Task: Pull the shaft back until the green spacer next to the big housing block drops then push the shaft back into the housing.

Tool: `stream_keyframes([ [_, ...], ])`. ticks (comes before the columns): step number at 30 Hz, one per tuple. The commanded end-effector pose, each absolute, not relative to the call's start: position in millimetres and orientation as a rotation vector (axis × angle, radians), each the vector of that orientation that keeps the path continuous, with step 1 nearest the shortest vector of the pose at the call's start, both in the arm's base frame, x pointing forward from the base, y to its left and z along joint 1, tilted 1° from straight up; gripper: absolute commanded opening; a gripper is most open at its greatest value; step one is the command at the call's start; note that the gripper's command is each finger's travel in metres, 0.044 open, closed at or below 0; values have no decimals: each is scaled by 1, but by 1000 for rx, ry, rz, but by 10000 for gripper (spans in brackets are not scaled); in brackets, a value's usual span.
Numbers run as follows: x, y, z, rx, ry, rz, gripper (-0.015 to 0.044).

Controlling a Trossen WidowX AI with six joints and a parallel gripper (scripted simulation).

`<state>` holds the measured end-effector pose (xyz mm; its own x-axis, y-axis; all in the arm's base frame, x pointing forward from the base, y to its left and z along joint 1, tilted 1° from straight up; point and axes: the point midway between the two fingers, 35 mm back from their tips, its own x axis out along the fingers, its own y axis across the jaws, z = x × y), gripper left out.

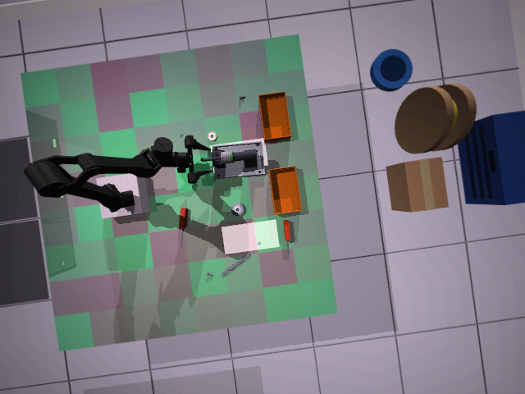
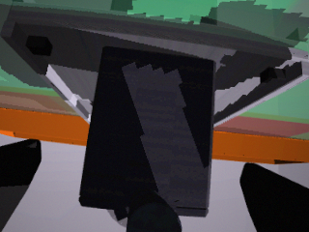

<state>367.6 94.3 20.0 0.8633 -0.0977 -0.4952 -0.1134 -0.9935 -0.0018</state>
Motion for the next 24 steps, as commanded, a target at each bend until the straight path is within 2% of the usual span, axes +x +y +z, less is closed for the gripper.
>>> stream_keyframes([
  [1, 368, 95, 20, -3006, 159, 797, 440],
  [10, 369, 98, 21, -3005, 159, 797, 440],
  [24, 369, 96, 20, -3003, 166, 795, 72],
])
